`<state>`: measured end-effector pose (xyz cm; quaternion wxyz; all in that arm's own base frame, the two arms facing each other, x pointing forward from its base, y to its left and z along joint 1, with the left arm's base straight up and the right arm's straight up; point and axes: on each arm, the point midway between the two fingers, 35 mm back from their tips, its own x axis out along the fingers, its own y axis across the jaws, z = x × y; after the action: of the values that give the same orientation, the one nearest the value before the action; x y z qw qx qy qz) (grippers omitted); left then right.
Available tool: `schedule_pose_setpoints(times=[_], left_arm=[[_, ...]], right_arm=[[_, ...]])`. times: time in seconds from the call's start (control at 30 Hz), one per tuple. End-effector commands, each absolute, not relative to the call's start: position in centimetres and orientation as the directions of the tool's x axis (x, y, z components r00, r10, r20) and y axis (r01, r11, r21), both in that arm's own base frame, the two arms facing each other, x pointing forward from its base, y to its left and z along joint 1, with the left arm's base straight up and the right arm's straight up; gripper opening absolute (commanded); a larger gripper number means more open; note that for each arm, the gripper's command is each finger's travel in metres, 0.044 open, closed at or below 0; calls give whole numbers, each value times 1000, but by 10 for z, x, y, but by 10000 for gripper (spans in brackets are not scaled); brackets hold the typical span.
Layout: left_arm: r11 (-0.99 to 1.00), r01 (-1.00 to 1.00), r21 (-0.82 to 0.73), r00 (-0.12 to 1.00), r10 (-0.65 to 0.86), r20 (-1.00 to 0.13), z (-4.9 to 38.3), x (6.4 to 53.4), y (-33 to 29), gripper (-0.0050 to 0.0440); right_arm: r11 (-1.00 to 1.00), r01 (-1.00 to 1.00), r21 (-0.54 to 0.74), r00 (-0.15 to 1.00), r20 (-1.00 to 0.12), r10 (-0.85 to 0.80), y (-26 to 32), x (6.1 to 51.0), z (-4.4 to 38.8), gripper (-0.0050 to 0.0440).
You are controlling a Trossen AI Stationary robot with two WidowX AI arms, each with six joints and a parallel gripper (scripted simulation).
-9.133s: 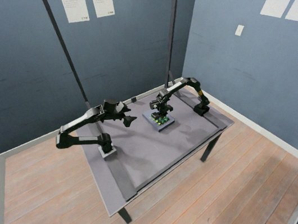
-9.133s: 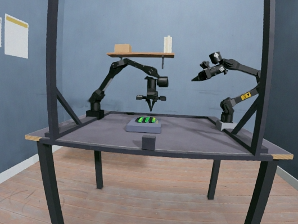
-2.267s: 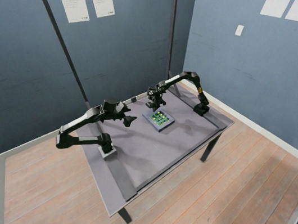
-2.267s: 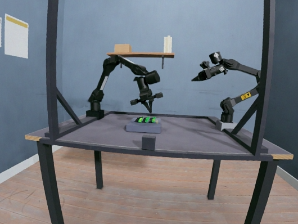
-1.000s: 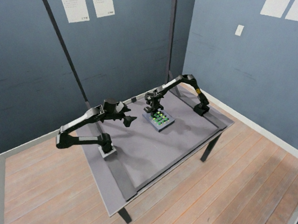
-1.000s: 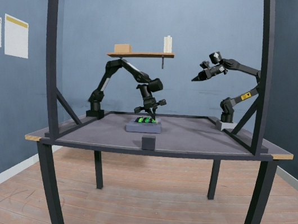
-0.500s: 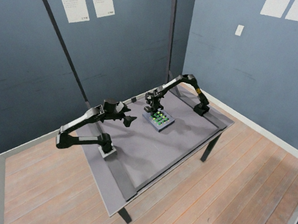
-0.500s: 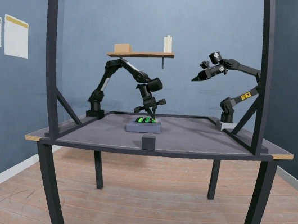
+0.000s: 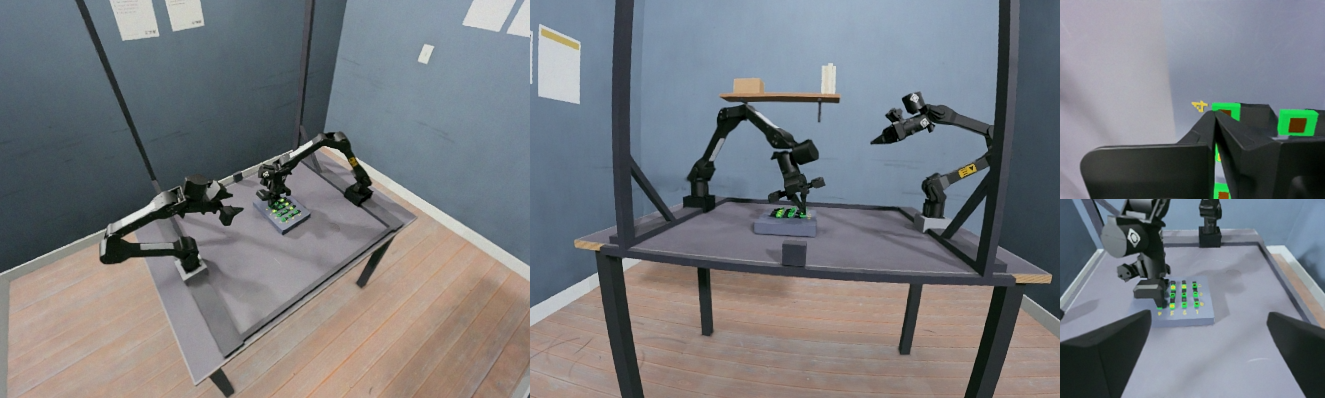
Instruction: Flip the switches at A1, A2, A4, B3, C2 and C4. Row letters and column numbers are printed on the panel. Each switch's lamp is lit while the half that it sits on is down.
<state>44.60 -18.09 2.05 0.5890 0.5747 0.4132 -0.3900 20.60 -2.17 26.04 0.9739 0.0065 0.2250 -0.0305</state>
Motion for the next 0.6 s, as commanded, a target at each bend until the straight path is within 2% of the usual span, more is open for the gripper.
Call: schedule_pose_setpoints(times=[0.0,0.33,0.57], left_arm=[[41,933,357,357,12,-934,17,445,-183,-50],[45,928,370,370,7,-929,23,446,-183,-50],[47,915,400,400,-10,-916,54,457,-184,-50]], right_arm=[[998,60,-1,902,-428,-54,-21,206,266,400],[998,60,-1,902,-428,-54,-21,206,266,400],[998,60,-1,902,-428,-54,-21,206,266,400]])
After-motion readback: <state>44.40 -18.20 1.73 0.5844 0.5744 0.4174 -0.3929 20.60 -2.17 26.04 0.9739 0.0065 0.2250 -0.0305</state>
